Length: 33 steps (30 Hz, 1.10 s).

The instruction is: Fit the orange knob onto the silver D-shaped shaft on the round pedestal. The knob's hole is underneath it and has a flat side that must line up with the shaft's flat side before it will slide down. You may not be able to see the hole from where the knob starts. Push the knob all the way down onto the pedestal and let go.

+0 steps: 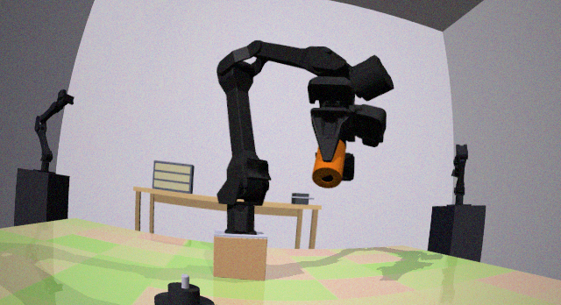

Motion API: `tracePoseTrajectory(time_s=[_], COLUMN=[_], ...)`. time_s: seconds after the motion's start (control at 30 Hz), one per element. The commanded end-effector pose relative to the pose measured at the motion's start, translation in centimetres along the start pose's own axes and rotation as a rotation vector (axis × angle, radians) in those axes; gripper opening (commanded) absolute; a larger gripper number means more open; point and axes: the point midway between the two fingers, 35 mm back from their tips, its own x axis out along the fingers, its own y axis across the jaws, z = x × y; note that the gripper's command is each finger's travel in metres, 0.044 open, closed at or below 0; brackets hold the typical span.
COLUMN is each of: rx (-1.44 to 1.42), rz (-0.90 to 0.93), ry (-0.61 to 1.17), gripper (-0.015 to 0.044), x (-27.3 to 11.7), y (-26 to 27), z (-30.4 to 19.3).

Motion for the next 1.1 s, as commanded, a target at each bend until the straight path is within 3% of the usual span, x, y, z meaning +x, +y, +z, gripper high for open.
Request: tracePoseTrajectory(time_s=[0.0,0.87,1.07], rx=[0.002,0.001,0.001], rz=[0.091,0.662,0.664], ry=[-0.004,-0.004,-0.003], gripper=[0.0000,0.0000,0.0000], x=[0.7,6.1,7.9], y=[0.1,2.2,3.2], z=[0.1,0.0,0.3])
